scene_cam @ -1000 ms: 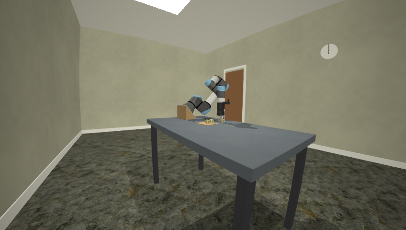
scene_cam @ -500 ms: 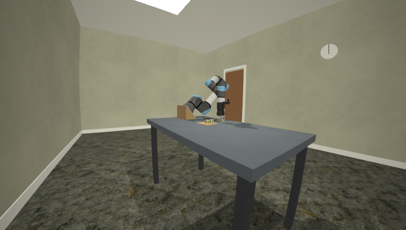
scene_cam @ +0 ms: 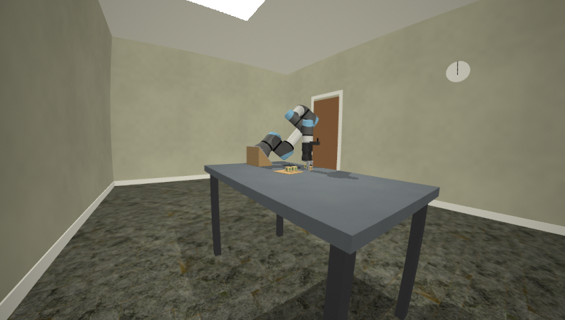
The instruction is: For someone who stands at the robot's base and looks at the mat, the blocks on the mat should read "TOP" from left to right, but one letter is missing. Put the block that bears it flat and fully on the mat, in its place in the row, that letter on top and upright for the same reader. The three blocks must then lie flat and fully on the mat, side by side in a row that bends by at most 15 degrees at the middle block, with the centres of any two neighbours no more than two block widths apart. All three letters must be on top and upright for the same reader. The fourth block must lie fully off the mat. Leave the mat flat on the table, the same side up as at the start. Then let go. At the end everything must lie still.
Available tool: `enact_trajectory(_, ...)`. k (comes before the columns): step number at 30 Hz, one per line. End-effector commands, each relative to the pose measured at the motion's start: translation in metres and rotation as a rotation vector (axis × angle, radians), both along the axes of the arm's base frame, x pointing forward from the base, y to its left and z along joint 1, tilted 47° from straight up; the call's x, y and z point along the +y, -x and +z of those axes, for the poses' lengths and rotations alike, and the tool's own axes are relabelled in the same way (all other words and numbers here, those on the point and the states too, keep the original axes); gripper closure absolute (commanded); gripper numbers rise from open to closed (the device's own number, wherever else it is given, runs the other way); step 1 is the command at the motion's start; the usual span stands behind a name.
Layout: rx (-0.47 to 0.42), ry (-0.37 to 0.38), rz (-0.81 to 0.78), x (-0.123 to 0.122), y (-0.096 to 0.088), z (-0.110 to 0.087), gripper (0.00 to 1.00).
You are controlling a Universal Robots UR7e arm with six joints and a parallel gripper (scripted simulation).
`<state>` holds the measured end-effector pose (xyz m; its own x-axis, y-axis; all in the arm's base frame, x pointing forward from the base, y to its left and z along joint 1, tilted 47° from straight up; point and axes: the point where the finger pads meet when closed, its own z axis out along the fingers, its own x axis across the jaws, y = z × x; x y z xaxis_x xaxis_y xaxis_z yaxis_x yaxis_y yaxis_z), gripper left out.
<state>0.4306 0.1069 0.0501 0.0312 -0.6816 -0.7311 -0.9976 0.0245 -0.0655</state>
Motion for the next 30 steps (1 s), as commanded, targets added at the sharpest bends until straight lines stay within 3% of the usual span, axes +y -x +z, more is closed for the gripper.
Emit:
enact_trajectory(1,-0.001,0.0,-0.001,0.0,0.0,0.0,0.43)
enact_trajectory(14,-0.001,0.0,-0.001,-0.012,0.001,0.011,0.43)
enact_trajectory(30,-0.001,0.0,-0.001,-0.067,0.006,0.062,0.43)
